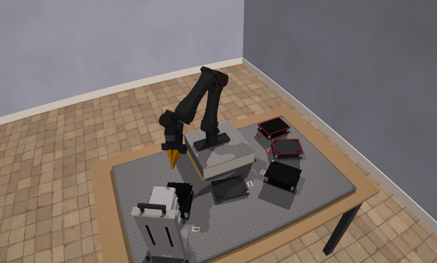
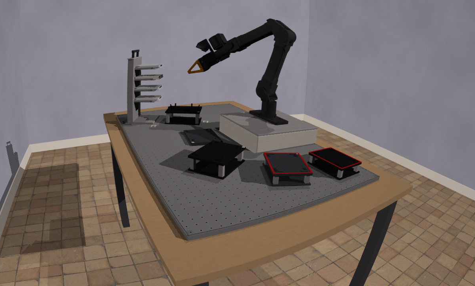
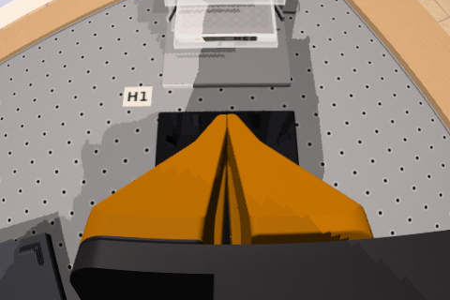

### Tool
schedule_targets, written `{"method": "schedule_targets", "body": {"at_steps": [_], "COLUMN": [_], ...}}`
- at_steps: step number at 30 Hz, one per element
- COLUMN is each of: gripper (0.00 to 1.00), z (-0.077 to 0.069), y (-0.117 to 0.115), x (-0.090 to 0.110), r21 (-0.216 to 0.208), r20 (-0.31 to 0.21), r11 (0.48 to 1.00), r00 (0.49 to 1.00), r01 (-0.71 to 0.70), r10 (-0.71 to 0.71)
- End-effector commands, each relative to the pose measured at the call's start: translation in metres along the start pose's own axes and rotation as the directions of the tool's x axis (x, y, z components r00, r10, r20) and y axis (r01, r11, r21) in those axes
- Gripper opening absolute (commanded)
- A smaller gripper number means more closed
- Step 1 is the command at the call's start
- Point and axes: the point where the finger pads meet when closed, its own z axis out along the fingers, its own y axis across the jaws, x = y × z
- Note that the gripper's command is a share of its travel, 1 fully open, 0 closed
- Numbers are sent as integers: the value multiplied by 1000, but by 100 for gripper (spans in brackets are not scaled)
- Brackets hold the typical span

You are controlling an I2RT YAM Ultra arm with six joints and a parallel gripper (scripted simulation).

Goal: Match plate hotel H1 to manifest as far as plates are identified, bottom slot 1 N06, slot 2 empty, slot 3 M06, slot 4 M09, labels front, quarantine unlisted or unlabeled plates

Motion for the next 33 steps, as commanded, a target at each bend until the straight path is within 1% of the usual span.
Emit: {"method": "schedule_targets", "body": {"at_steps": [1, 26, 27, 33], "gripper": [0, 0, 100, 100], "z": [-8, -8, -10, -21], "y": [2, 2, 3, 4], "x": [-28, -28, -27, -44], "r21": [0, 0, -5, -4], "r20": [65, 65, 53, 53], "r11": [999, 999, 999, 999], "r00": [997, 997, 998, 998], "r01": [44, 44, 37, 37], "r10": [-44, -44, -37, -37]}}
